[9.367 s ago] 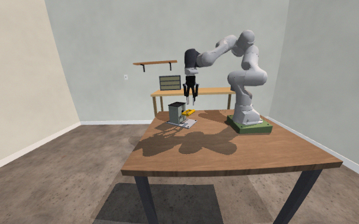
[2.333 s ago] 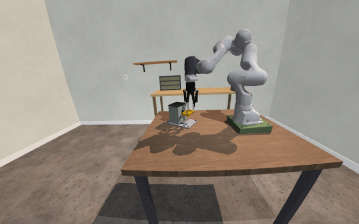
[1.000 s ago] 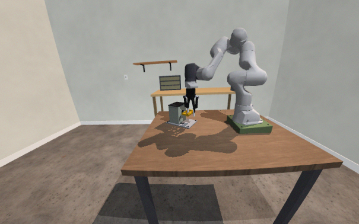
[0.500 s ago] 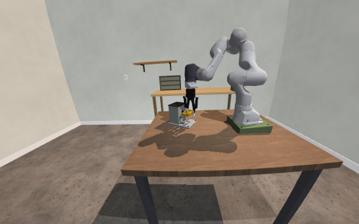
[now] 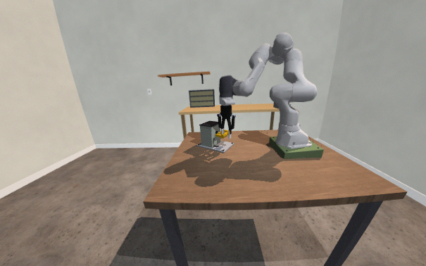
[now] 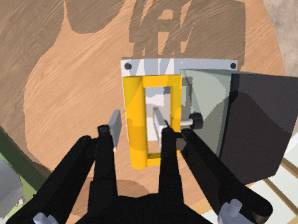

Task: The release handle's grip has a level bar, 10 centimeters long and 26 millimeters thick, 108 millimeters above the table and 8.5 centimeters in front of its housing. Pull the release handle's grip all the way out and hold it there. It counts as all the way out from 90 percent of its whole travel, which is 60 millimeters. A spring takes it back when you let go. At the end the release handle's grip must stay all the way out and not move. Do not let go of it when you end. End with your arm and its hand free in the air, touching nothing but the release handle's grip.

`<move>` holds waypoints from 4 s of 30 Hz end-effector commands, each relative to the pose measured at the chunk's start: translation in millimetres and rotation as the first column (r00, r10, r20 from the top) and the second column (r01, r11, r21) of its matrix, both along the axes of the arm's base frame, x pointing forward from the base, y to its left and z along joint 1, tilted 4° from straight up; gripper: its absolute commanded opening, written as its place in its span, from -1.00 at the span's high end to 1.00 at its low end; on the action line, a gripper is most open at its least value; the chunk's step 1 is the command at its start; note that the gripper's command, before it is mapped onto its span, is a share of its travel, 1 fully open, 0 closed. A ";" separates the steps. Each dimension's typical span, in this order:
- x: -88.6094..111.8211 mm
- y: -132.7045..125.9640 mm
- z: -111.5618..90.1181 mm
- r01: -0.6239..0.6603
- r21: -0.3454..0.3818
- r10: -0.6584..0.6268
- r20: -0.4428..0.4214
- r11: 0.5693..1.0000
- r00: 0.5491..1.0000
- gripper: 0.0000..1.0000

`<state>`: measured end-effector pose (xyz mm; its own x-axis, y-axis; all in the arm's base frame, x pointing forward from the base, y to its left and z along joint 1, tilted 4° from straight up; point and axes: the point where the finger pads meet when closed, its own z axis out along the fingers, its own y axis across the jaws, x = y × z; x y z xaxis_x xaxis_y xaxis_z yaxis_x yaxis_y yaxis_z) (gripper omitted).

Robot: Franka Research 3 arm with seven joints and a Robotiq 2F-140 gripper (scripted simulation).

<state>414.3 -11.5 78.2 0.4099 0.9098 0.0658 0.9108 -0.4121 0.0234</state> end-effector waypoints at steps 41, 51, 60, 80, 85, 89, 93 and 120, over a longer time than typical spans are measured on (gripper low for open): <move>-0.5 1.2 -0.7 0.000 0.000 0.000 0.000 1.000 1.000 1.00; -0.5 1.2 -0.7 0.000 0.000 0.000 0.000 1.000 1.000 1.00; -0.5 1.2 -0.7 0.000 0.000 0.000 0.000 1.000 1.000 1.00; -0.5 1.2 -0.7 0.000 0.000 0.000 0.000 1.000 1.000 1.00; -0.5 1.2 -0.7 0.000 0.000 0.000 0.000 1.000 1.000 1.00; -0.6 1.3 -0.7 0.000 0.000 0.000 0.000 1.000 1.000 1.00; -1.4 1.6 -0.8 0.000 0.000 0.000 0.000 1.000 1.000 1.00; -43.8 20.8 -1.9 0.000 0.000 0.000 0.000 1.000 1.000 1.00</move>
